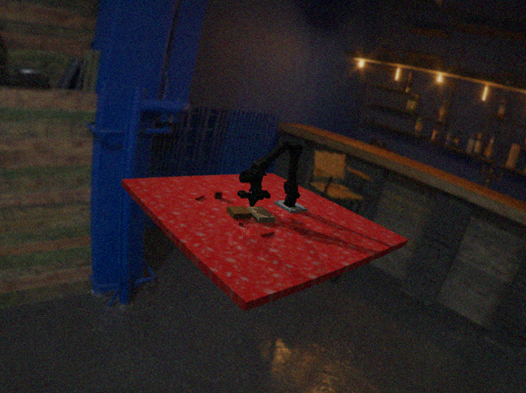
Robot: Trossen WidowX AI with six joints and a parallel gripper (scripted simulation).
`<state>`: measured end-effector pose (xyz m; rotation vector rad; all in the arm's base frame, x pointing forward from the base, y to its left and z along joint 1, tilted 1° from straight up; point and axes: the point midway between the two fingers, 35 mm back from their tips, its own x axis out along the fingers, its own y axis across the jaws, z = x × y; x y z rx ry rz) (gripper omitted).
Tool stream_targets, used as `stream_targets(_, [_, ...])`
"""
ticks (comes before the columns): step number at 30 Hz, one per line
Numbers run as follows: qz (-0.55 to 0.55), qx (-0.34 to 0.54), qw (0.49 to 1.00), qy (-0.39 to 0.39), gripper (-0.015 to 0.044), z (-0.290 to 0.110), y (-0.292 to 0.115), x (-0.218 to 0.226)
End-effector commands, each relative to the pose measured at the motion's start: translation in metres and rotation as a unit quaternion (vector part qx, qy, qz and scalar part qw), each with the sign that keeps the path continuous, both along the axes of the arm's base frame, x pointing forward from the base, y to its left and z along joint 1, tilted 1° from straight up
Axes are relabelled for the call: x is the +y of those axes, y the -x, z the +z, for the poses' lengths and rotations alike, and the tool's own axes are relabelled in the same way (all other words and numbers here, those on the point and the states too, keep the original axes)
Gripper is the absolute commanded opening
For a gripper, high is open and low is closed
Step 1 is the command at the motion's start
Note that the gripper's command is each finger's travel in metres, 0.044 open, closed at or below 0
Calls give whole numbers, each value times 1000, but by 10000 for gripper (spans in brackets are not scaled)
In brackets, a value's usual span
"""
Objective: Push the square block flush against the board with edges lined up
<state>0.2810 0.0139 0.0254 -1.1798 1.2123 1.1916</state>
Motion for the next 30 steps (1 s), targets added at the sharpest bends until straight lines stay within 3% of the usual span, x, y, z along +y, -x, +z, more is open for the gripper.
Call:
stream_targets(1, [2,-2,1000,-1,0,0,0,-6])
stream_targets(14, [2,-2,1000,0,0,0,1,-27])
stream_targets(19, [1,-2,1000,0,0,52,2,-23])
stream_targets(24, [2,-2,1000,0,0,55,2,-24])
stream_targets(30, [-14,-8,1000,-3,0,54,-13,14])
